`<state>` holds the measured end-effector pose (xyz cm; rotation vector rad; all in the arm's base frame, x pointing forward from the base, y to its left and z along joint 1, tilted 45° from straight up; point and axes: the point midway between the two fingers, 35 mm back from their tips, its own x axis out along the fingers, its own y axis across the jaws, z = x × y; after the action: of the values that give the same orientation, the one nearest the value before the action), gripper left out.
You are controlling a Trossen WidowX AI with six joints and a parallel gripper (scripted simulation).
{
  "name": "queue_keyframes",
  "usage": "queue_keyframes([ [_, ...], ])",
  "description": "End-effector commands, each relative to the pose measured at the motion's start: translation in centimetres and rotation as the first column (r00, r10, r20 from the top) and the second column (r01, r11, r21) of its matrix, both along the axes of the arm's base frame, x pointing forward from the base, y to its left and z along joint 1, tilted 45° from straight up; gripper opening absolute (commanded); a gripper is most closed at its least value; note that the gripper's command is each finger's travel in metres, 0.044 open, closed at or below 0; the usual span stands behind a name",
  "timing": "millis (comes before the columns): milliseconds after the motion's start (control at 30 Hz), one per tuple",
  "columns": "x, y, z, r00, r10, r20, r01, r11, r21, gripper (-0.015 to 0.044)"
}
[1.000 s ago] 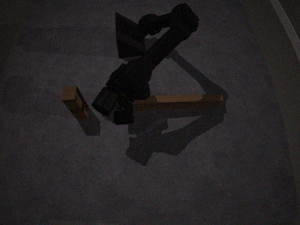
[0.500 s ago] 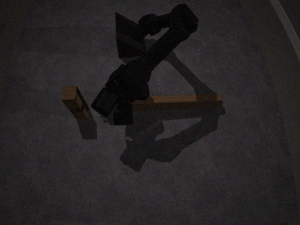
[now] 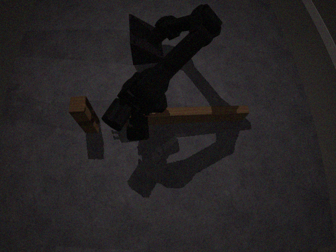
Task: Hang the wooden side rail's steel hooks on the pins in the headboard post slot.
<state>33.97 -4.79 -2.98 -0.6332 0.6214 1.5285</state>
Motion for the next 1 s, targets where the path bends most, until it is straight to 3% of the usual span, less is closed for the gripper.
queue_keyframes([
  [0,0.15,-0.64,0.08,1.000,-0.008,0.010,0.008,1.000,-0.008,0.0000],
  [967,-0.19,-0.68,-0.36,1.000,-0.008,0.010,0.008,1.000,-0.008,0.0000],
])
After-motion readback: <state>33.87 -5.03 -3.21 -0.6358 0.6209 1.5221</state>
